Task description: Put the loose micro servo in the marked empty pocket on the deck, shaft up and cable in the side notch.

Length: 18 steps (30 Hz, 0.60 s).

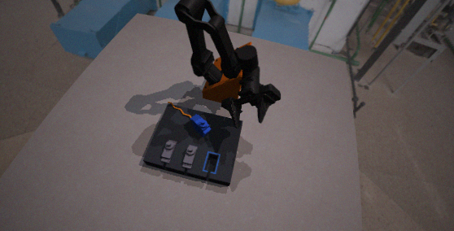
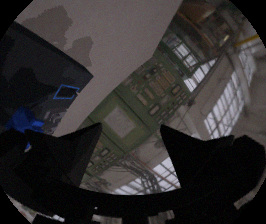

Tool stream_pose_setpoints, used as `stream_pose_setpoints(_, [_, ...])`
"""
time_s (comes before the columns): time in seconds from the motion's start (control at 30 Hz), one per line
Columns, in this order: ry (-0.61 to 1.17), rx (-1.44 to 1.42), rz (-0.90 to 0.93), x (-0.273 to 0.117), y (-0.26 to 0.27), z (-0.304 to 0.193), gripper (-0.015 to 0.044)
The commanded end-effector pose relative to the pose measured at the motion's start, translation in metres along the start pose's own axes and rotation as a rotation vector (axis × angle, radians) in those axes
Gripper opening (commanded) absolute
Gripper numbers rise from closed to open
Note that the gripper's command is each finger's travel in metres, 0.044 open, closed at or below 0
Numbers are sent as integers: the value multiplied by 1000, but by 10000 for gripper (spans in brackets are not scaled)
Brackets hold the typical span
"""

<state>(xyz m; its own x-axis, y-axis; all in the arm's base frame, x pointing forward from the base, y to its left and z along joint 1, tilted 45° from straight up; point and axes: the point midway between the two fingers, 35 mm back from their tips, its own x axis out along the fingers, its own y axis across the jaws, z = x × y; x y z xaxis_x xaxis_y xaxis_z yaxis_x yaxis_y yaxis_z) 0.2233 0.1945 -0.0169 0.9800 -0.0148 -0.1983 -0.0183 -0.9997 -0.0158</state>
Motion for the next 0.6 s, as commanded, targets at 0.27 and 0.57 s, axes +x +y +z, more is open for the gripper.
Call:
stream_pose_setpoints(0.27, [-33, 178, 19, 7, -2, 6, 440])
stream_pose_setpoints(0.57, [-75, 429, 60, 17, -3, 13, 440])
